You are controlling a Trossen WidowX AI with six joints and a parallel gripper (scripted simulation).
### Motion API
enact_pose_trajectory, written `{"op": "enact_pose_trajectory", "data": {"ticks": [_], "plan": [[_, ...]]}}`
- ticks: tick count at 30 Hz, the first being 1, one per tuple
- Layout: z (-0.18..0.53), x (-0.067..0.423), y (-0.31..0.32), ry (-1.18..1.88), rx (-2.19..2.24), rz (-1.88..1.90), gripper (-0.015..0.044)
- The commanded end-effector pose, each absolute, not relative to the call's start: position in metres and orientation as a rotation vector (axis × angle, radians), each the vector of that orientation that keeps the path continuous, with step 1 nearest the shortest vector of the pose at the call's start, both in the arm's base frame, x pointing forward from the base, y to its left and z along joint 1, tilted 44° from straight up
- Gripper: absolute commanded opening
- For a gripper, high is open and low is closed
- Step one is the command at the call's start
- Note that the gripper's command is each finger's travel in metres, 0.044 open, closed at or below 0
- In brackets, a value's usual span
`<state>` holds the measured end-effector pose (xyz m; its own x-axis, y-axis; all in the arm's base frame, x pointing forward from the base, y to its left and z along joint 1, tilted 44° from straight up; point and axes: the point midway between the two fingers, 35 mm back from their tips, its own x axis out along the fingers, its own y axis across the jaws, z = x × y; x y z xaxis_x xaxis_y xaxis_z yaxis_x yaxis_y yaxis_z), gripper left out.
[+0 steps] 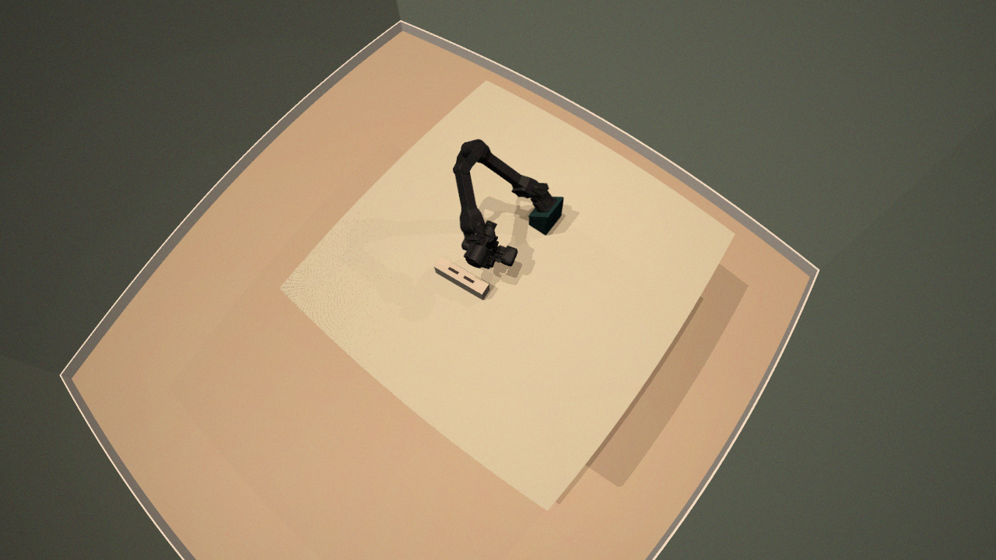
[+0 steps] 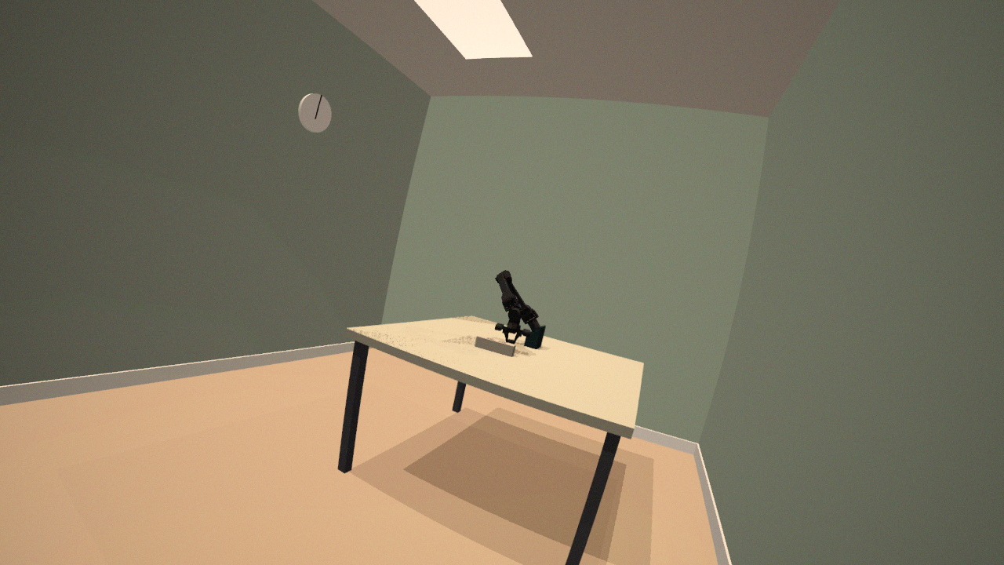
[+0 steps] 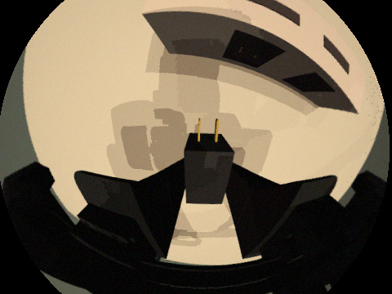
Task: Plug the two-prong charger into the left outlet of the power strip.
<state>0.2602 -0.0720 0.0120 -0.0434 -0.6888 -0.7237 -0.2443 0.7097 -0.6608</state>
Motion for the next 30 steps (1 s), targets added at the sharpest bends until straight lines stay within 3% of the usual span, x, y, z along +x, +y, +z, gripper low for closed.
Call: {"op": "enact_pose_trajectory", "data": {"ticks": [1,30], "plan": [[0.016,0.258,-0.081,1.582,-0.698,-0.509,0.0000],[0.018,0.288,-0.082,1.569,-0.670,-0.537,0.0000]]}}
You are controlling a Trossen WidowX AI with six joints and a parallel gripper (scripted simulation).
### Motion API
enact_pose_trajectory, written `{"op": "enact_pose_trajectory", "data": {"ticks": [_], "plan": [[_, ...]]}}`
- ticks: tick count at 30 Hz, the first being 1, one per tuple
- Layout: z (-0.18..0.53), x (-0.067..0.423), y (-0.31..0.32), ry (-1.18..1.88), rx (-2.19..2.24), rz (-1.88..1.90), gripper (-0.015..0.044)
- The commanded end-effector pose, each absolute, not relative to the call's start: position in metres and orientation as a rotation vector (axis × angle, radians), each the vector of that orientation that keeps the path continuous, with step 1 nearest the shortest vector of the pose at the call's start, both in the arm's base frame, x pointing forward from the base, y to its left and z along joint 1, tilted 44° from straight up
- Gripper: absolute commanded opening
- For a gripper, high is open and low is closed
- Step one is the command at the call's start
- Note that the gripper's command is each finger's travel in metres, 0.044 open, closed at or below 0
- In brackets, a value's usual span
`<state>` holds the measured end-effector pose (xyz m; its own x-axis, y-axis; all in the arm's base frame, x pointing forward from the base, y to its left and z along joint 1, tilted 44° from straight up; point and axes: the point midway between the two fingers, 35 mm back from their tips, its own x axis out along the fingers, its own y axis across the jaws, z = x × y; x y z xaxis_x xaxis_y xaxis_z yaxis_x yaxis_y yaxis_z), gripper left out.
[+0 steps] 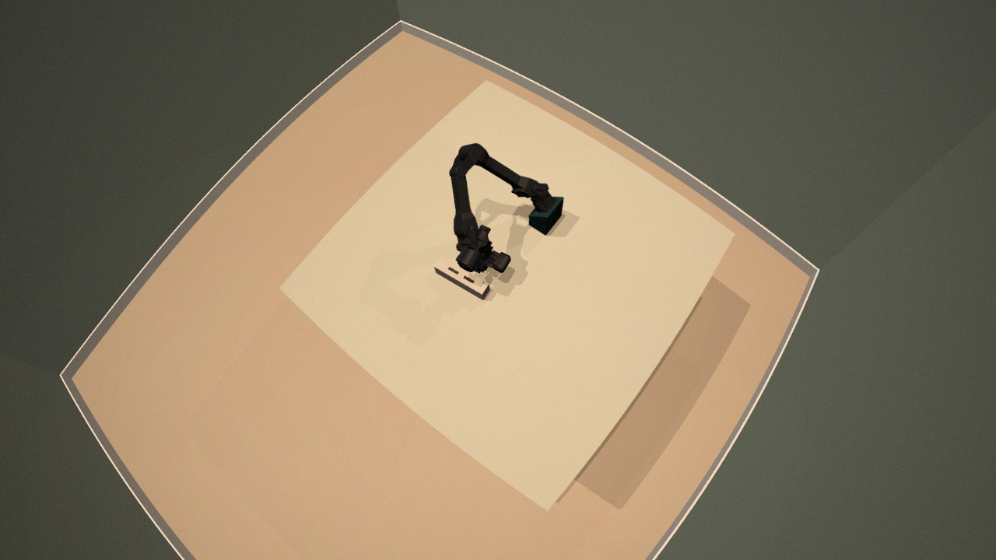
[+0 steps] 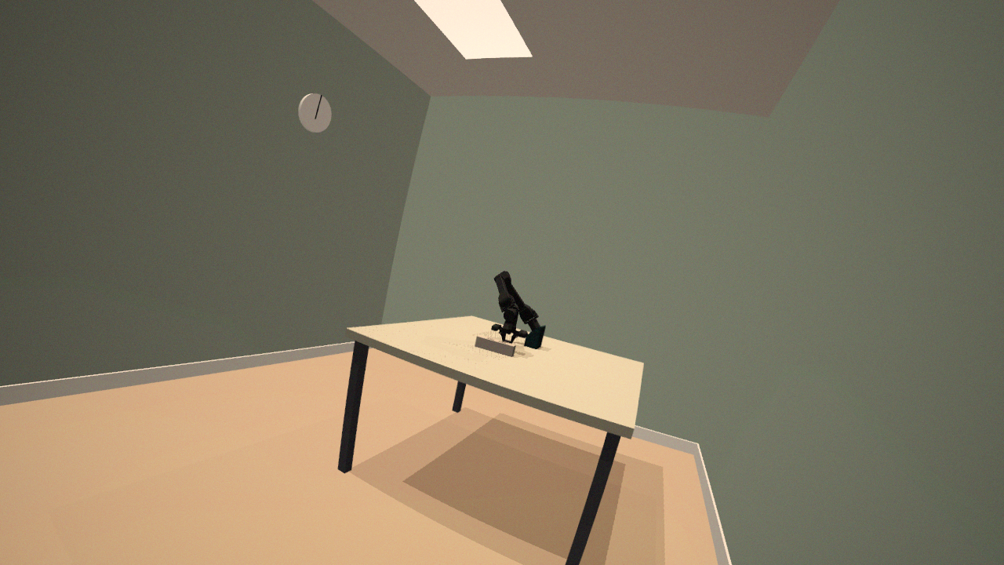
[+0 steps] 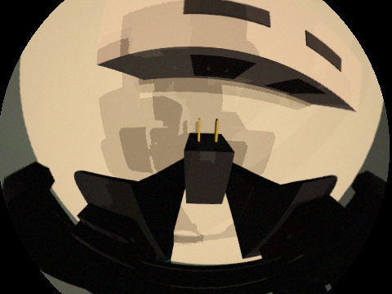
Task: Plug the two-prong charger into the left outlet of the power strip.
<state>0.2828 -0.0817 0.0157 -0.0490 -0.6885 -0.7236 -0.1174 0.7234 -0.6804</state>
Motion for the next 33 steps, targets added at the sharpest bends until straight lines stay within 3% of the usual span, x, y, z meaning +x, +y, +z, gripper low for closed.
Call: {"op": "enact_pose_trajectory", "data": {"ticks": [1,33], "plan": [[0.018,0.289,-0.082,1.568,-0.669,-0.538,0.0000],[0.017,0.307,-0.083,1.560,-0.651,-0.555,0.0000]]}}
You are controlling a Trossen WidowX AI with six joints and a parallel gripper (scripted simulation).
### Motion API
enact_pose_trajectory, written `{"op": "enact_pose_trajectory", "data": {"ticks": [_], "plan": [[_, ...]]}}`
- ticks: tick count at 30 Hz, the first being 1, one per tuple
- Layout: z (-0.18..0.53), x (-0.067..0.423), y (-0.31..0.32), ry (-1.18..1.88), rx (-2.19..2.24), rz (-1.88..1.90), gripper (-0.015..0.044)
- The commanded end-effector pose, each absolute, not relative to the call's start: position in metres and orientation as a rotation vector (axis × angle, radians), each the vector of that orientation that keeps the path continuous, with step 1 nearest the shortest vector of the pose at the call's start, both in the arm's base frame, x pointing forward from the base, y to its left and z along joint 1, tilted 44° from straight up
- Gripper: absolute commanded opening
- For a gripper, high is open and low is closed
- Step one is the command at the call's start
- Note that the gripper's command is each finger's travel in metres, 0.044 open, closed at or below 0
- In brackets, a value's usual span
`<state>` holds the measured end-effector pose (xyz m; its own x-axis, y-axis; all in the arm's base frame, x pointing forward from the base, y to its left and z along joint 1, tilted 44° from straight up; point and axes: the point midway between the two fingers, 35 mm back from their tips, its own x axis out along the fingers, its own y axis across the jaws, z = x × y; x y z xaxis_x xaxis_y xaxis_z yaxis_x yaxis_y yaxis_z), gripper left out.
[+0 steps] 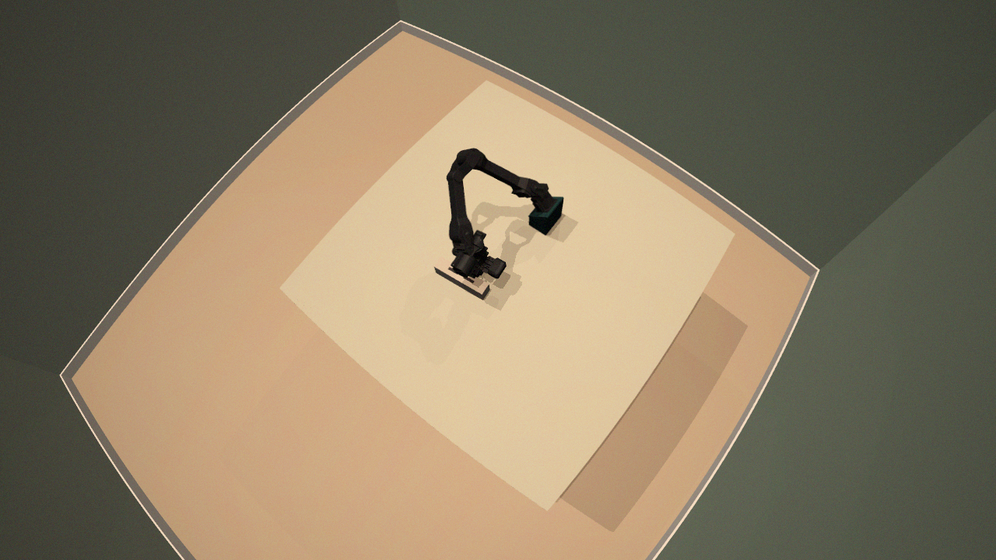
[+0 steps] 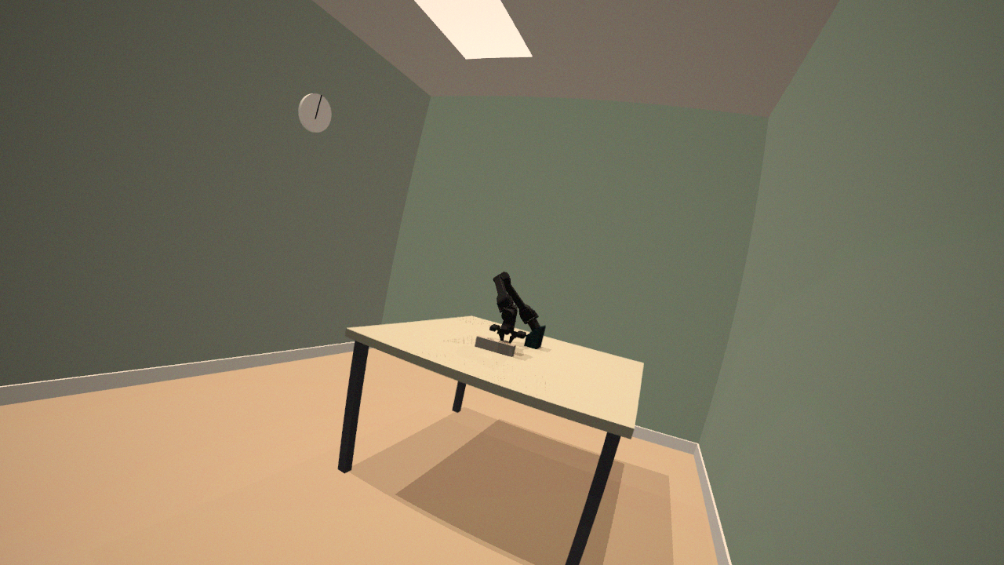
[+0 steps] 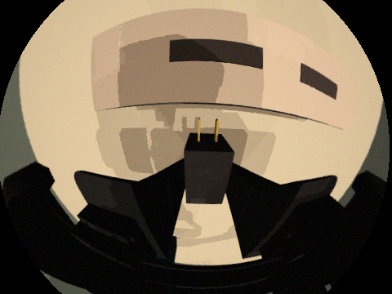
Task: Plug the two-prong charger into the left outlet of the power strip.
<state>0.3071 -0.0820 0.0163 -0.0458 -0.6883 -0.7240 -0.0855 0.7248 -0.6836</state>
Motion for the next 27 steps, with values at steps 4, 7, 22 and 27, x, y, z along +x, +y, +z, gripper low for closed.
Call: {"op": "enact_pose_trajectory", "data": {"ticks": [4,7,22,27], "plan": [[0.0173,0.3080,-0.0826,1.560,-0.651,-0.555,0.0000],[0.0174,0.3089,-0.0826,1.560,-0.651,-0.555,0.0000],[0.0180,0.3121,-0.0826,1.560,-0.651,-0.555,0.0000],[0.0180,0.3131,-0.0825,1.560,-0.651,-0.555,0.0000]]}}
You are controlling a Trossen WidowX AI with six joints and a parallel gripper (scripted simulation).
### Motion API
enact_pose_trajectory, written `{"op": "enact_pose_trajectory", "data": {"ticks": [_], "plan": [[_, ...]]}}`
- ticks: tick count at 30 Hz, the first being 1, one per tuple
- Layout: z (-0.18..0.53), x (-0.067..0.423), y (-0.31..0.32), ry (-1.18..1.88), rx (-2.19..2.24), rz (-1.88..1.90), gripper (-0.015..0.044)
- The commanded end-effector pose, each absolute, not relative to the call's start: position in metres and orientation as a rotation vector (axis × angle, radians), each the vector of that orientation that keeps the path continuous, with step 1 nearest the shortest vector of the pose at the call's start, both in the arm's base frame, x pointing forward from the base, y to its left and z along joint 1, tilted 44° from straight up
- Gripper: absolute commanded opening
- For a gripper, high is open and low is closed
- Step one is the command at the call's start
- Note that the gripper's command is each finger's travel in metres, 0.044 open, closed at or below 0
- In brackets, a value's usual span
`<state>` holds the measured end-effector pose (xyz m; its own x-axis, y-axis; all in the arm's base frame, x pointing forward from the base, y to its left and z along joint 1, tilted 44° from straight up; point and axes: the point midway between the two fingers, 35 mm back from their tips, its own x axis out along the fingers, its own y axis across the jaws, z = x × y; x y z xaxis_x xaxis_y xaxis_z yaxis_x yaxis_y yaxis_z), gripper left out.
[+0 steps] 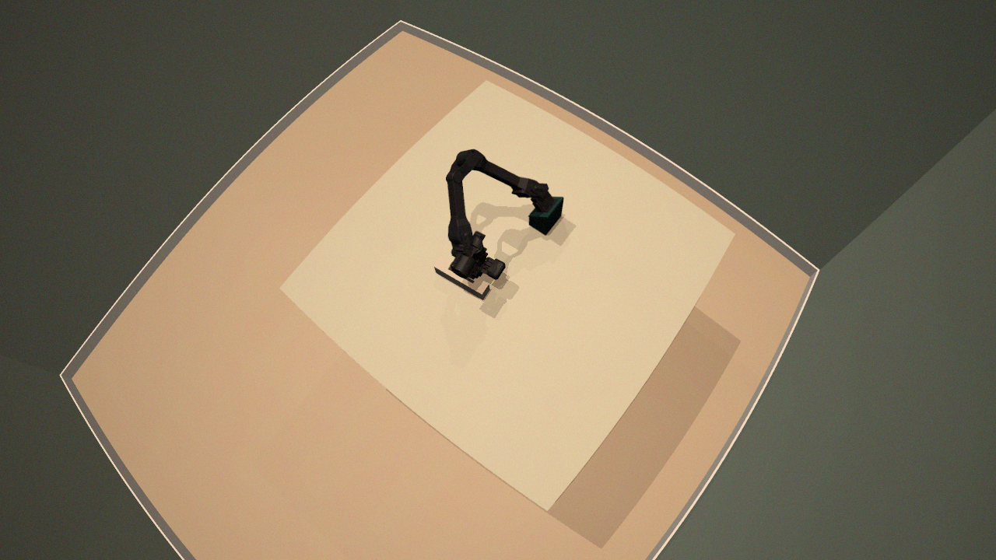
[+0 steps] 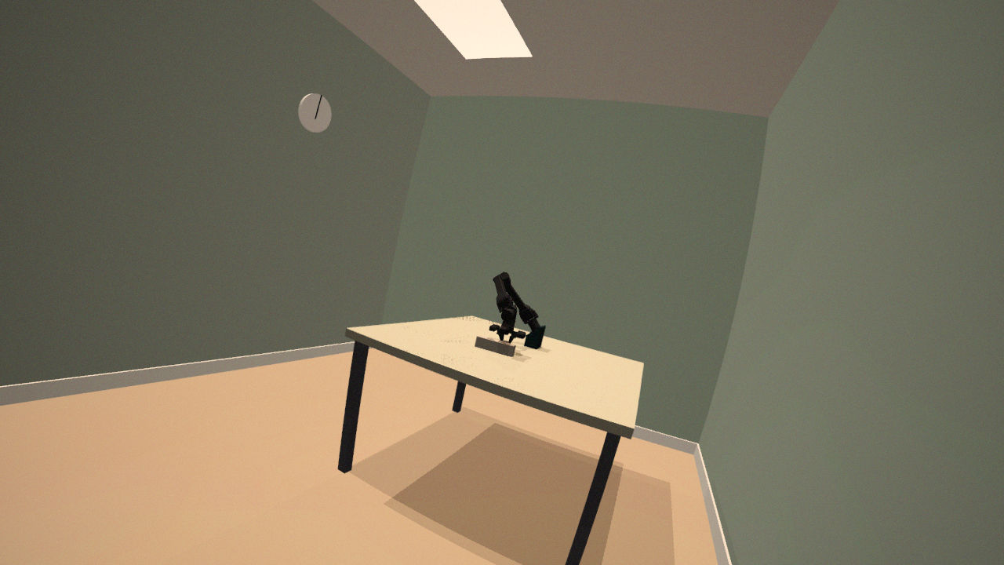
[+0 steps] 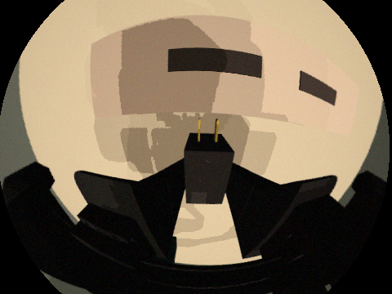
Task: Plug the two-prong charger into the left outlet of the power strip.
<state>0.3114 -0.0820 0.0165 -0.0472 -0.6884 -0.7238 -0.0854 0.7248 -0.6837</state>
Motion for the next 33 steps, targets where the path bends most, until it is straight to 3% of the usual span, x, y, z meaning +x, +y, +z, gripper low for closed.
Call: {"op": "enact_pose_trajectory", "data": {"ticks": [1,33], "plan": [[0.0180,0.3133,-0.0825,1.560,-0.651,-0.555,0.0000],[0.0174,0.3160,-0.0822,1.560,-0.651,-0.555,0.0000]]}}
